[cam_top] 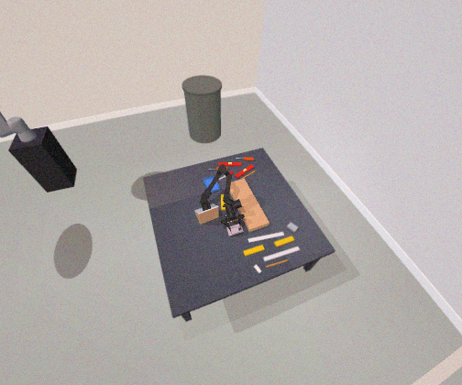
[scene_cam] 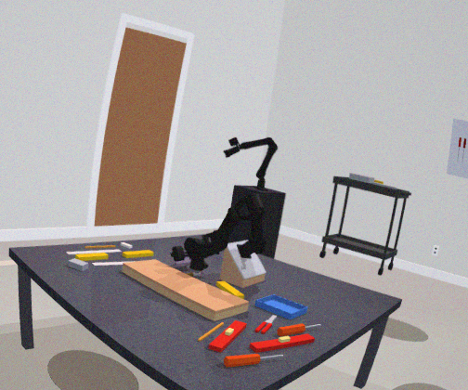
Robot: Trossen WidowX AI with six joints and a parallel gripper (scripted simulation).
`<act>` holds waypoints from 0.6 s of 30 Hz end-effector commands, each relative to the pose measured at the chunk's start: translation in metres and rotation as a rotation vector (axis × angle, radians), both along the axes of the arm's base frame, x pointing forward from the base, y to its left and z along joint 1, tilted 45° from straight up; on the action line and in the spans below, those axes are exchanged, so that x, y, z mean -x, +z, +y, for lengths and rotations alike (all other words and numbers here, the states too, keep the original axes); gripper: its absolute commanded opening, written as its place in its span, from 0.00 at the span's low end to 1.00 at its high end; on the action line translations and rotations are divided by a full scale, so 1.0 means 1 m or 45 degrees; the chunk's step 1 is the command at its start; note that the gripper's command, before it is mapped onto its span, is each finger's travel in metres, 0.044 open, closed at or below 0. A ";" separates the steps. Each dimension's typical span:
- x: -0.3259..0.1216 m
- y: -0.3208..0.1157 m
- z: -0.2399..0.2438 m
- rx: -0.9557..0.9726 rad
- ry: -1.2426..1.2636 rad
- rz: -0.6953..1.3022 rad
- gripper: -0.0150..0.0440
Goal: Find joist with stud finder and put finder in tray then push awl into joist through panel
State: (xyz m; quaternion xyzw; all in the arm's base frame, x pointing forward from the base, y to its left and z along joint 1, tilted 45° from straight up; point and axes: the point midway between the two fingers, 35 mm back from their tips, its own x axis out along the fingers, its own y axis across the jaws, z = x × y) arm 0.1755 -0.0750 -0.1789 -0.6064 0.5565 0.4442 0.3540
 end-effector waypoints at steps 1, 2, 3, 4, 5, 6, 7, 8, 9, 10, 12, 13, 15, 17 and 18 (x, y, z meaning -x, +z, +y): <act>0.000 0.000 0.000 0.000 0.000 0.000 0.90; 0.000 0.000 0.000 0.000 0.000 0.000 0.90; 0.000 0.000 0.000 0.000 0.000 0.000 0.90; 0.000 0.000 0.000 0.000 0.000 0.000 0.94; 0.000 0.000 0.000 0.000 0.000 0.000 0.98; 0.000 0.000 0.000 0.000 0.000 0.000 1.00; 0.000 0.000 0.000 0.000 0.000 0.000 1.00; 0.000 0.000 0.000 0.000 0.000 0.000 1.00; 0.000 0.000 0.000 0.000 0.000 0.000 1.00; 0.000 0.000 0.000 0.000 0.000 0.000 1.00; 0.000 0.000 0.000 0.000 0.000 0.000 1.00; 0.000 0.000 0.000 0.000 0.000 0.000 1.00; 0.000 0.000 0.000 0.000 0.000 0.000 1.00; 0.000 0.000 0.000 0.000 0.000 0.000 1.00; 0.000 0.000 0.000 0.000 0.000 0.000 1.00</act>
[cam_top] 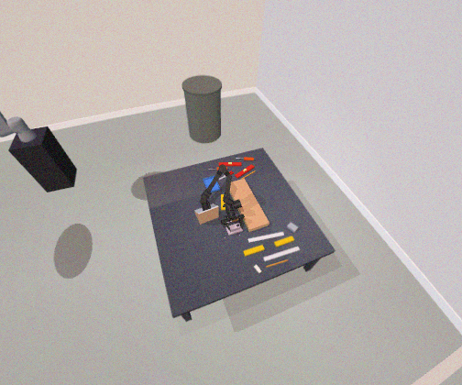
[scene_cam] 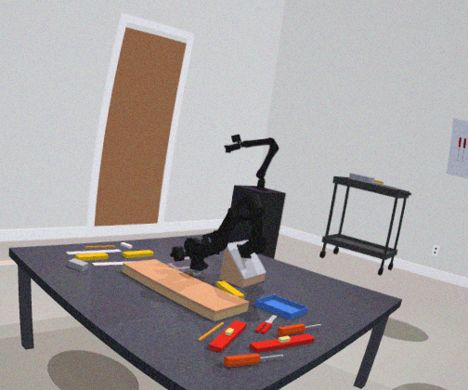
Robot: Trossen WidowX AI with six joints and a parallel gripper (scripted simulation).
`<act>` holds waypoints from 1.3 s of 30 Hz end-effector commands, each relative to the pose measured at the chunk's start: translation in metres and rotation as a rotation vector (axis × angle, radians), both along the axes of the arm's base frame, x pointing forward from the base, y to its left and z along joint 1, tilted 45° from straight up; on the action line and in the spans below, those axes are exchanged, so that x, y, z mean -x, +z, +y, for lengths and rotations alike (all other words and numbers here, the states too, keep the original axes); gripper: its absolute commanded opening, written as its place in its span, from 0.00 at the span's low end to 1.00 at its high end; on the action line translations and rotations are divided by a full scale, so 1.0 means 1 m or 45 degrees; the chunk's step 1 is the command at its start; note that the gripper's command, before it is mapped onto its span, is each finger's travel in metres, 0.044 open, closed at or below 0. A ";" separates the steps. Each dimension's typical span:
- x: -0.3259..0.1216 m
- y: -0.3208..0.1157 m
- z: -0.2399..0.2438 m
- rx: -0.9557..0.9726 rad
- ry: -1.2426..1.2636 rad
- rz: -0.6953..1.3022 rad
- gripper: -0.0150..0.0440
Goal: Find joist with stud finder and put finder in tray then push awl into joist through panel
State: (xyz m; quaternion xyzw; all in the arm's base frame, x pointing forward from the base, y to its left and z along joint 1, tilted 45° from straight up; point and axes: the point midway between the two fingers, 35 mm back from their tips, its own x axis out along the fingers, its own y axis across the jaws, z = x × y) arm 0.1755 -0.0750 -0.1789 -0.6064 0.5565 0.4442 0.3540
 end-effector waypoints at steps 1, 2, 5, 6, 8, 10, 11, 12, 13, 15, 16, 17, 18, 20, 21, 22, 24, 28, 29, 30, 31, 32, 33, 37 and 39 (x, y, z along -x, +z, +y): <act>0.000 0.000 0.000 0.000 0.000 0.000 1.00; 0.000 0.001 0.000 0.000 0.000 0.000 1.00; 0.000 0.003 0.001 0.000 0.000 0.000 1.00; 0.000 0.003 0.001 0.000 0.000 0.000 1.00; 0.000 0.005 0.002 0.000 0.000 0.000 1.00; -0.001 0.007 0.003 0.000 0.000 0.000 1.00; -0.001 0.008 0.003 -0.001 0.000 0.000 1.00; -0.001 0.008 0.003 -0.001 0.000 0.000 1.00; -0.001 0.009 0.004 -0.001 0.000 0.000 1.00; -0.001 0.011 0.004 -0.001 0.000 0.000 1.00; -0.001 0.012 0.005 -0.001 0.000 0.000 1.00; -0.001 0.012 0.005 -0.001 0.000 0.000 1.00; -0.001 0.013 0.005 -0.001 0.000 0.000 1.00; -0.001 0.015 0.006 -0.001 0.000 0.001 1.00; -0.001 0.016 0.006 -0.001 0.000 0.001 1.00; -0.001 0.016 0.006 -0.001 0.000 0.001 1.00; -0.001 0.018 0.007 -0.001 0.000 0.001 1.00; -0.001 0.021 0.008 -0.001 0.000 0.001 1.00; -0.001 0.022 0.009 -0.001 0.000 0.001 1.00; -0.001 0.023 0.009 -0.001 0.000 0.001 1.00; -0.001 0.023 0.009 -0.001 0.000 0.001 1.00; -0.001 0.024 0.010 -0.001 0.000 0.001 1.00; -0.001 0.026 0.008 -0.001 0.000 0.001 1.00; -0.008 0.042 -0.009 -0.003 0.001 0.002 1.00; -0.011 0.055 -0.024 -0.002 0.002 0.003 1.00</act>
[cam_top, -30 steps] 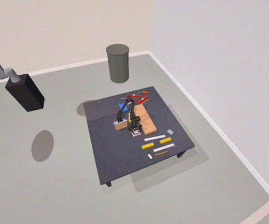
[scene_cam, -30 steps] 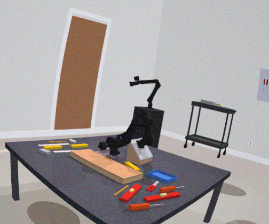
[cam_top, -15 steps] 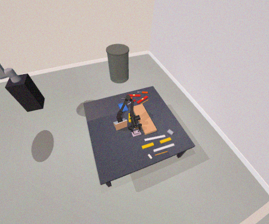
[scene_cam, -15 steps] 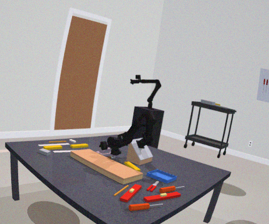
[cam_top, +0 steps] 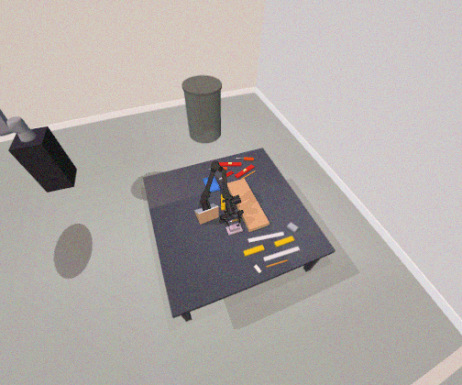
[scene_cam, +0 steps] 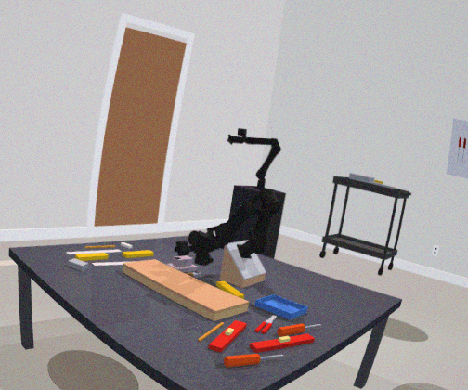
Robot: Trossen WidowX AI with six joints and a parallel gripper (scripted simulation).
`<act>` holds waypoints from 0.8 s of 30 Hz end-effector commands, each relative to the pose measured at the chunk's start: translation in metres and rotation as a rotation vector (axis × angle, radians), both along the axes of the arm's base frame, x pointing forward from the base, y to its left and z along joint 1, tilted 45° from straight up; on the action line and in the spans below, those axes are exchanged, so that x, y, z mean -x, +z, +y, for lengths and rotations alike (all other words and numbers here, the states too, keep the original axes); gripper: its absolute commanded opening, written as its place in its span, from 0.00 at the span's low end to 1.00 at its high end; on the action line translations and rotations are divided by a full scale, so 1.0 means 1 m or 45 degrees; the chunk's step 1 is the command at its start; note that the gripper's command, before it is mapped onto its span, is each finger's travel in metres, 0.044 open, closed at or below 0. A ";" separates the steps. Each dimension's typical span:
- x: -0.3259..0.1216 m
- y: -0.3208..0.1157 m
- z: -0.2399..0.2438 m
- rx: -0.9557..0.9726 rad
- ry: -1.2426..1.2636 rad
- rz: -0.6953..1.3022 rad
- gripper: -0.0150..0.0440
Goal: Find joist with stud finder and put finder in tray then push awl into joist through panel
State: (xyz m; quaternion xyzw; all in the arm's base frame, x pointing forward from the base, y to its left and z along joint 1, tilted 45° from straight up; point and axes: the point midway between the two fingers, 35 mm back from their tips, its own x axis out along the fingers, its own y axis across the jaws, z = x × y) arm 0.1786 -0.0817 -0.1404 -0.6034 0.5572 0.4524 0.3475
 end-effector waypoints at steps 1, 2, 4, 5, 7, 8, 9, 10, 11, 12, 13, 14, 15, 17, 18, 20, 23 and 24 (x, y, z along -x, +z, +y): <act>-0.009 0.024 -0.026 0.004 -0.007 -0.021 1.00; -0.008 0.031 -0.033 0.006 -0.007 -0.020 1.00; -0.008 0.036 -0.039 0.008 -0.006 -0.019 1.00; -0.008 0.036 -0.039 0.008 -0.006 -0.019 1.00; -0.008 0.030 -0.033 0.012 -0.016 -0.022 1.00; -0.008 0.028 -0.033 -0.003 -0.037 -0.023 1.00; -0.006 0.025 -0.032 -0.050 -0.102 -0.023 1.00; -0.004 0.019 -0.032 -0.127 -0.212 -0.023 1.00; -0.001 0.012 -0.030 -0.222 -0.357 -0.022 1.00; 0.001 0.007 -0.029 -0.316 -0.508 -0.019 1.00; 0.003 0.002 -0.027 -0.409 -0.663 -0.013 1.00; 0.004 -0.002 -0.025 -0.500 -0.821 -0.003 1.00; 0.005 -0.005 -0.023 -0.588 -0.983 0.012 1.00; 0.006 -0.010 -0.020 -0.759 -1.313 0.055 1.00; 0.005 -0.012 -0.019 -0.840 -1.479 0.086 1.00; 0.003 -0.015 -0.018 -1.005 -1.831 0.162 1.00; -0.002 -0.015 -0.021 -1.180 -2.215 0.269 1.00; -0.002 -0.014 -0.022 -1.191 -2.241 0.277 1.00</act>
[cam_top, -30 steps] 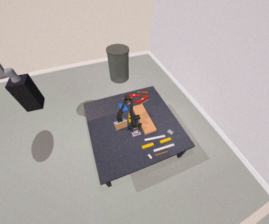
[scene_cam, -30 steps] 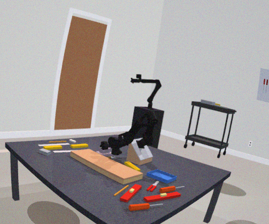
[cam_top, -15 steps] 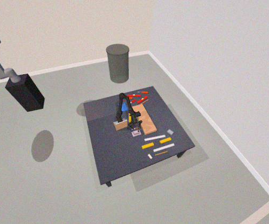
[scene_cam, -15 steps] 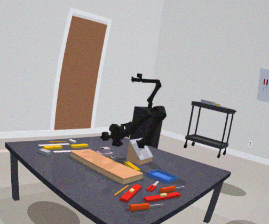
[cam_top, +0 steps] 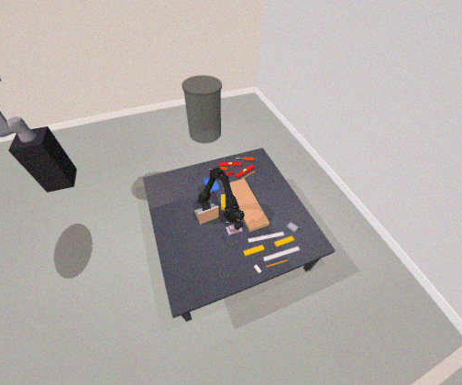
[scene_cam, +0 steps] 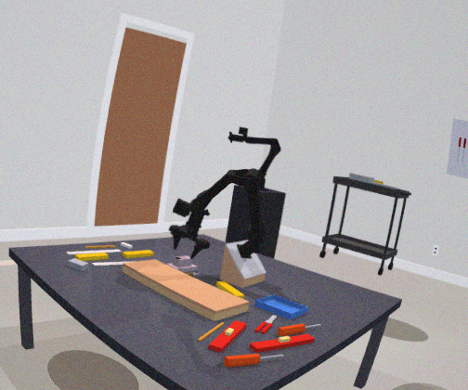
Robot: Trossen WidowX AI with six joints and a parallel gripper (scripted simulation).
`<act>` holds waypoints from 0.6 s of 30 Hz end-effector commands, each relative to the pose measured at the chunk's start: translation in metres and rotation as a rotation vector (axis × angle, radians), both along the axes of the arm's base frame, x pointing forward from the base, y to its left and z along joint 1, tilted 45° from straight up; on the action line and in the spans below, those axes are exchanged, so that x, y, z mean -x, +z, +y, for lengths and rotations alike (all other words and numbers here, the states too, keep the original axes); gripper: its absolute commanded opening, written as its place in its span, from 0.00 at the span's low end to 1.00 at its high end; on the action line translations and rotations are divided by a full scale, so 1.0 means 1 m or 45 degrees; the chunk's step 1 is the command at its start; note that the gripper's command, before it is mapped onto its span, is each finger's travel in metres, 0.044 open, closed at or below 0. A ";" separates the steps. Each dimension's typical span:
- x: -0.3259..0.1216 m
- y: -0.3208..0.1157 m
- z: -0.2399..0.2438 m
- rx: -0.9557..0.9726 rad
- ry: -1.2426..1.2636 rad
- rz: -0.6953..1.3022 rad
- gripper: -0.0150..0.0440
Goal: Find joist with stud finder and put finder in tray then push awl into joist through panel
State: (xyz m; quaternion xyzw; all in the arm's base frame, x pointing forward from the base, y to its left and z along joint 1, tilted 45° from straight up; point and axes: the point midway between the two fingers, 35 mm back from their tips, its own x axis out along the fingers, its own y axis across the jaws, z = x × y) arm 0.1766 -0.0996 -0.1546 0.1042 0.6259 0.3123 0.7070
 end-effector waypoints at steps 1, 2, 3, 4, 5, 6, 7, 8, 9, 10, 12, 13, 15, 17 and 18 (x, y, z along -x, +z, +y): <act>-0.004 0.000 -0.004 -0.230 -0.360 0.095 1.00; -0.004 0.000 -0.004 -0.230 -0.360 0.095 1.00; -0.004 0.000 -0.004 -0.230 -0.360 0.095 1.00; -0.004 0.000 -0.004 -0.230 -0.360 0.095 1.00; -0.004 0.000 -0.004 -0.230 -0.360 0.095 1.00; -0.004 0.000 -0.004 -0.230 -0.360 0.095 1.00; -0.004 0.000 -0.004 -0.230 -0.360 0.095 1.00; -0.004 0.000 -0.004 -0.230 -0.360 0.095 1.00; -0.004 0.000 -0.004 -0.230 -0.360 0.095 1.00; -0.004 0.000 -0.004 -0.230 -0.360 0.095 1.00; -0.004 0.000 -0.004 -0.230 -0.360 0.095 1.00; -0.004 0.000 -0.004 -0.230 -0.360 0.095 1.00; -0.004 -0.002 -0.002 -0.230 -0.360 0.095 1.00; -0.004 -0.005 0.000 -0.230 -0.360 0.095 1.00; -0.004 -0.006 0.001 -0.230 -0.360 0.094 1.00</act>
